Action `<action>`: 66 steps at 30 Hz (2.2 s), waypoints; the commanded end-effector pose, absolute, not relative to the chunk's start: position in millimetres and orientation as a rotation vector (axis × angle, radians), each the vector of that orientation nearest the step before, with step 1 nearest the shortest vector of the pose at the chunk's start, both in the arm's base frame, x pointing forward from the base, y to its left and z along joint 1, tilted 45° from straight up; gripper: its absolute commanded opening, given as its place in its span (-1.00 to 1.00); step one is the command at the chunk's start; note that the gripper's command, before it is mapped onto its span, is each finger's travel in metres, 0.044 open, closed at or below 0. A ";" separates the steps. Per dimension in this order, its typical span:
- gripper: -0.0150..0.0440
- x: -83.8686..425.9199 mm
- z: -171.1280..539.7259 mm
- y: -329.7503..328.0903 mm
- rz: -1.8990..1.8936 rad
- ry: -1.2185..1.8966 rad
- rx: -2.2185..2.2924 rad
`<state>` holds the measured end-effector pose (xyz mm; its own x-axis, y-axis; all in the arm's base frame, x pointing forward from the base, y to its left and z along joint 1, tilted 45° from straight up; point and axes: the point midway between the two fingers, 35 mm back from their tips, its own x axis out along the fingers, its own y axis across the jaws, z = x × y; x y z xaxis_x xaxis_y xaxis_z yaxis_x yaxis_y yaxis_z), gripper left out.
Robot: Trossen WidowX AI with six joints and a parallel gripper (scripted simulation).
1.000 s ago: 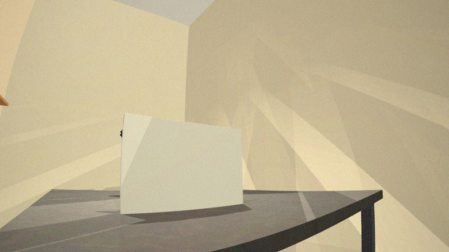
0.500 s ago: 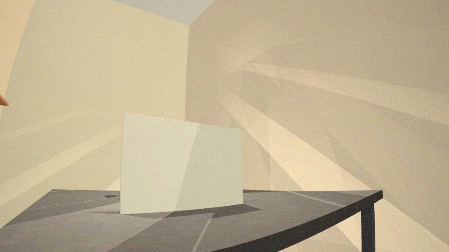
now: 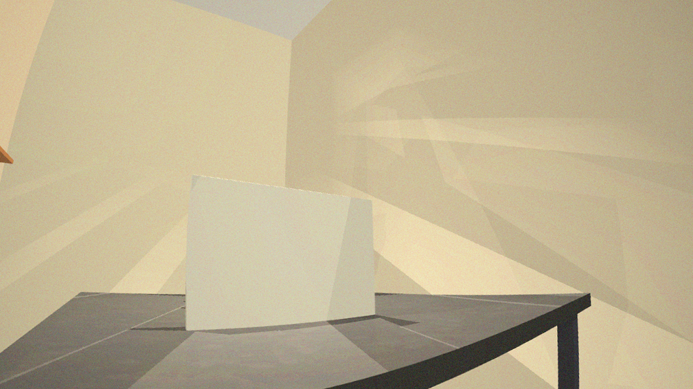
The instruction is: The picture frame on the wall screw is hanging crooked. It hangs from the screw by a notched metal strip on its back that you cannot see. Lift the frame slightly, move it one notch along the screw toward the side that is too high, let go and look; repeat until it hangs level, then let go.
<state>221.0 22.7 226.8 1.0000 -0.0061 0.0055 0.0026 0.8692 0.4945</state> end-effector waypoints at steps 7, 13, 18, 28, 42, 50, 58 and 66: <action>0.39 194.6 225.1 20.4 -0.006 -0.009 0.509; 0.39 193.7 225.1 20.0 -0.007 -0.009 0.508; 0.39 193.7 225.1 20.0 -0.007 -0.009 0.508; 0.39 193.7 225.1 20.0 -0.007 -0.009 0.508; 0.39 193.7 225.1 20.0 -0.007 -0.009 0.508; 0.39 193.7 225.1 20.0 -0.007 -0.009 0.508; 0.39 193.7 225.1 20.0 -0.007 -0.009 0.508; 0.39 193.7 225.1 20.0 -0.007 -0.009 0.508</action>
<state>194.1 20.6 224.3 1.0000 -0.0060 0.0064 0.0020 0.8716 0.4902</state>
